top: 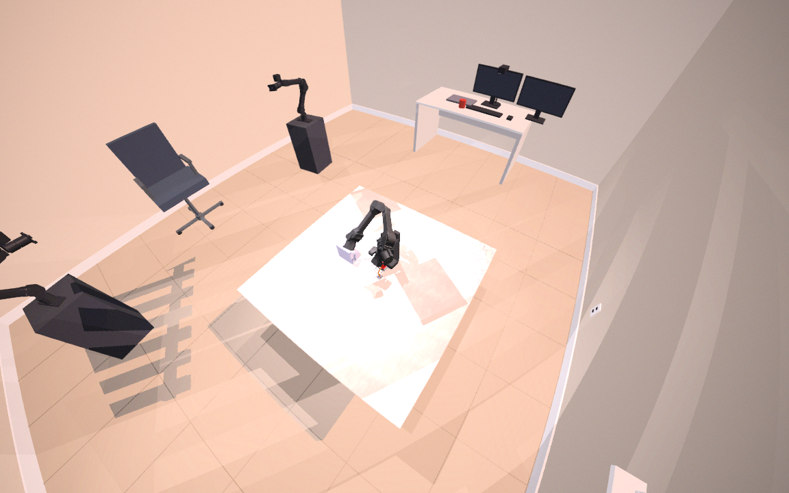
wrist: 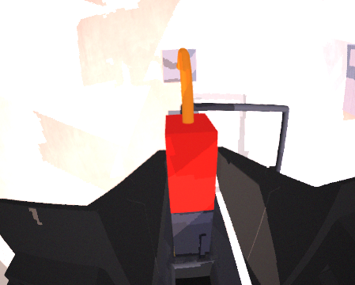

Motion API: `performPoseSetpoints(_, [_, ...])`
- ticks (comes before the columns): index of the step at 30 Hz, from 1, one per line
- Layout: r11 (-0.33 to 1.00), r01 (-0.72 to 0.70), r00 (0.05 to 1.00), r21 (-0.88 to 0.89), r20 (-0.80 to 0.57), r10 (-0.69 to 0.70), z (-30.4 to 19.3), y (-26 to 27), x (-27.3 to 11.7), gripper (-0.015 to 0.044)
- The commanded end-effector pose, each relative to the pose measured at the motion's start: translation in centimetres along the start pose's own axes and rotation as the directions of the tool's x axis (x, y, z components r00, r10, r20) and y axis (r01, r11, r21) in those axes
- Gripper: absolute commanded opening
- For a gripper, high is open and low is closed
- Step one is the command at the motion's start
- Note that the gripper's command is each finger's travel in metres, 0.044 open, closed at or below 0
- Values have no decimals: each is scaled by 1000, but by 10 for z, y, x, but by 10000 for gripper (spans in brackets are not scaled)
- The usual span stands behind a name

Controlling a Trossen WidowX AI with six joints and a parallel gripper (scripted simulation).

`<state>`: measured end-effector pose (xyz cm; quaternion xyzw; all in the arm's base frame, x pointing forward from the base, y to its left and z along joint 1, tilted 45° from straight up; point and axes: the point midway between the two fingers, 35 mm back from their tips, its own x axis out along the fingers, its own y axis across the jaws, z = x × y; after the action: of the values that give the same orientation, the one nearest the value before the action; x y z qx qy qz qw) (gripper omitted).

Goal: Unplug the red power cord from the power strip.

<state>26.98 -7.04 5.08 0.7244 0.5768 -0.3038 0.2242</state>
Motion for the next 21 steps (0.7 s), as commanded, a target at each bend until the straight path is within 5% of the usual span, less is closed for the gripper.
performPoseSetpoints(1, [1000, -3, 1000, 6, 21, 2, 14, 1, -2, 0])
performPoseSetpoints(19, [1000, -3, 1000, 8, 24, 3, 44, 1, -5, 0])
performPoseSetpoints(21, [1000, -3, 1000, 8, 20, 2, 37, 0, -3, 53])
